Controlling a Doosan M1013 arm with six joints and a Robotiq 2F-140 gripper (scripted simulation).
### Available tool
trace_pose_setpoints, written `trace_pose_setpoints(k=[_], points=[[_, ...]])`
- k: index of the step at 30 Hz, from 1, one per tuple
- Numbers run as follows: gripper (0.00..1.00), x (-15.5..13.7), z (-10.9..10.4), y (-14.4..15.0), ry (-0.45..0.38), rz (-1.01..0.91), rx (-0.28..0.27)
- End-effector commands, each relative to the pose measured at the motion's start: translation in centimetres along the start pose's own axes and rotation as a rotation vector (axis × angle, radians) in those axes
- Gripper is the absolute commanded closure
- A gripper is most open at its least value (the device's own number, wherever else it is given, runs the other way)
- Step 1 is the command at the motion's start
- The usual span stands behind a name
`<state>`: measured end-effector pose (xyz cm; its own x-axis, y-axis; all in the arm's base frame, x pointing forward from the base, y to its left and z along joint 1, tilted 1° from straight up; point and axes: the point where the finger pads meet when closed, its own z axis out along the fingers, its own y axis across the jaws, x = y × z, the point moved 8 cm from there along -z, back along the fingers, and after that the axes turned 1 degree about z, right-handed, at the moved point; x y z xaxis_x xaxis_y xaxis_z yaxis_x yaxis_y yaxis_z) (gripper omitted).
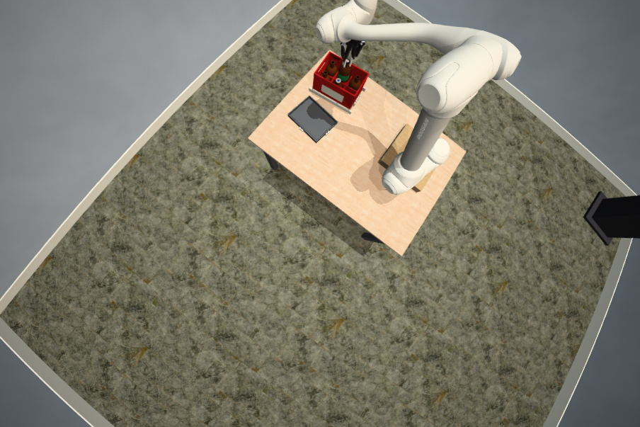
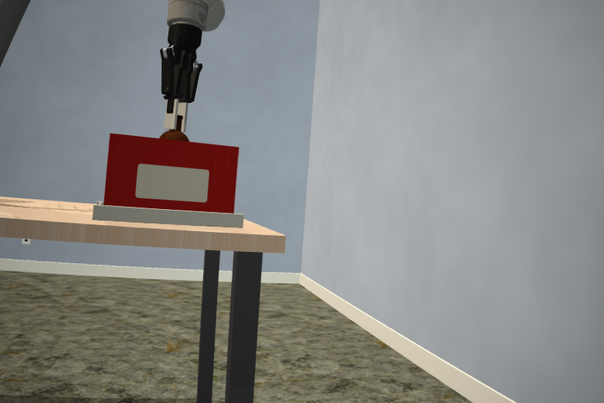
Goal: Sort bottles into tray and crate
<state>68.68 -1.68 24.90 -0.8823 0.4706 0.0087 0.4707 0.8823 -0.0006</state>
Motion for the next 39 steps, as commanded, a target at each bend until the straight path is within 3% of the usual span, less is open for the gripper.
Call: trace_pose_setpoints(k=[1, 8, 22, 25, 39], points=[[1.00, 0.0, -1.2, 0.0, 0.000, 0.000, 0.000], [1.00, 0.0, -2.6, 0.0, 0.000, 0.000, 0.000], [1.00, 0.0, -7.2, 0.0, 0.000, 0.000, 0.000], [1.00, 0.0, -7.2, 0.0, 0.000, 0.000, 0.000], [1.00, 0.0, -10.5, 0.0, 0.000, 0.000, 0.000]])
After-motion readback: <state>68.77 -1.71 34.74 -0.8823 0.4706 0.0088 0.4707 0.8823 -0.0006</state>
